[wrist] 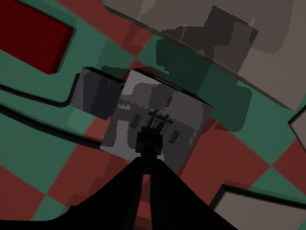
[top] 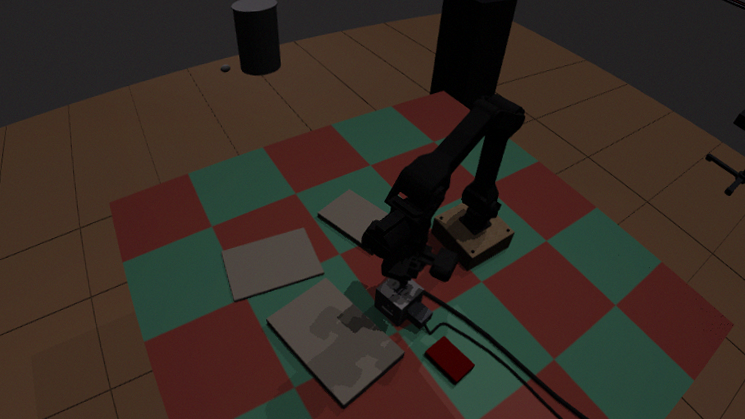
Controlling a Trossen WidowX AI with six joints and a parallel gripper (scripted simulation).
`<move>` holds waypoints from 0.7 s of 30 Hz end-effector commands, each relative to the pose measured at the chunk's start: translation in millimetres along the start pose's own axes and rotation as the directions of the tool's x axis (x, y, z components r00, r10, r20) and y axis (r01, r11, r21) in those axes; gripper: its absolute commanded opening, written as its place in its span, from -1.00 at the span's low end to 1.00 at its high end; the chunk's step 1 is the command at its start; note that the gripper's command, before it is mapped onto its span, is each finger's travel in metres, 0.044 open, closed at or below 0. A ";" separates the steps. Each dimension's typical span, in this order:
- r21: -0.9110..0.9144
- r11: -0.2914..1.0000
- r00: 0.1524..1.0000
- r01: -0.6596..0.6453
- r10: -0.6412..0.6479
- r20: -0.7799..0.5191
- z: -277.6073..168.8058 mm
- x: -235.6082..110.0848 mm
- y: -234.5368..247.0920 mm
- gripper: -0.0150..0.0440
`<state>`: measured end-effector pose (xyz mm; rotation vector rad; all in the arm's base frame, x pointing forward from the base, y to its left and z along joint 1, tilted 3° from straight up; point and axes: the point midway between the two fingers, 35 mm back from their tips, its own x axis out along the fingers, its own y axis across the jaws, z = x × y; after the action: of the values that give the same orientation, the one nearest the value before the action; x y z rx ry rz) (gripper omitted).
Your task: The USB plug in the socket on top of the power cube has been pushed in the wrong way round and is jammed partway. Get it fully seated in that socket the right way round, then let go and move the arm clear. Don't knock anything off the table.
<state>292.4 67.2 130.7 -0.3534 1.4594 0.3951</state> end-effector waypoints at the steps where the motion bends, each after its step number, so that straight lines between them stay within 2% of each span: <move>1: -0.087 0.996 1.000 0.000 0.000 0.001 0.1 0.2 0.0 -0.49; 11: -0.342 0.940 1.000 0.000 0.000 0.001 0.1 0.2 0.0 -0.49; 21: -0.574 0.819 1.000 0.000 0.000 0.000 0.1 0.2 0.0 -0.49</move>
<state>292.4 67.2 130.7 -0.7908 1.3335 0.7981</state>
